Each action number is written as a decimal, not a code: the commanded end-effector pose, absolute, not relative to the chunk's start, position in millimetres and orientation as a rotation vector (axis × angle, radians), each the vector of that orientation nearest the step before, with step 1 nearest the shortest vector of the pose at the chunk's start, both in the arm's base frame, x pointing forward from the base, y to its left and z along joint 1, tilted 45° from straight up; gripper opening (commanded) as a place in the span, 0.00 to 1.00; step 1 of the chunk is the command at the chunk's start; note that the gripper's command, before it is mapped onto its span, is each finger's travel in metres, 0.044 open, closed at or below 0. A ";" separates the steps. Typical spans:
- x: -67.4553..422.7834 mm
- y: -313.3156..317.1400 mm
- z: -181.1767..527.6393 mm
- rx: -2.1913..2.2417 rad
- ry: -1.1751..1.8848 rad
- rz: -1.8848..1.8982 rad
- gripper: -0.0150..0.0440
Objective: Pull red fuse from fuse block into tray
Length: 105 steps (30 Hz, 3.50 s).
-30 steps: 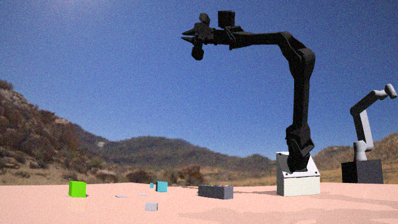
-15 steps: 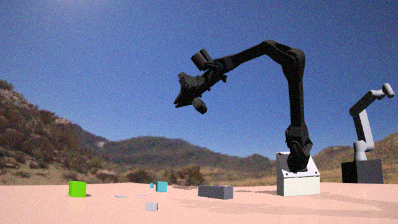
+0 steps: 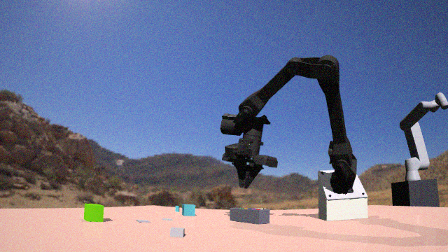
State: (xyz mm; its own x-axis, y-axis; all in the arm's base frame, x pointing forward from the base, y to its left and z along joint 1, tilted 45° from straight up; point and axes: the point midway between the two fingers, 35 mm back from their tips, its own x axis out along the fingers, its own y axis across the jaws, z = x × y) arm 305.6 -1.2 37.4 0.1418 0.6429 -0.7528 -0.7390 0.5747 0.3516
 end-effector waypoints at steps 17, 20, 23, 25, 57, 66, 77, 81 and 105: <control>274.0 32.0 20.0 0.004 1.133 1.123 0.38; 273.8 34.1 18.0 0.004 1.133 1.123 0.38; 273.6 36.3 15.9 0.004 1.133 1.123 0.38; 273.4 37.7 14.6 0.004 1.133 1.123 0.38; 272.0 50.2 2.6 0.005 1.132 1.124 0.38; 271.7 55.6 -2.7 0.006 1.132 1.125 0.38; 272.8 55.1 -2.2 -0.003 1.129 1.126 0.36; 272.8 55.1 -2.2 -0.003 1.129 1.126 0.32; 273.3 49.9 2.5 -0.002 1.130 1.125 0.25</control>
State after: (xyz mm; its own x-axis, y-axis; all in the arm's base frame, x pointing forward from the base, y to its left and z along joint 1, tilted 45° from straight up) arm 271.8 51.7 0.8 -0.0256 0.7070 -0.7068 -0.7016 0.4909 0.5164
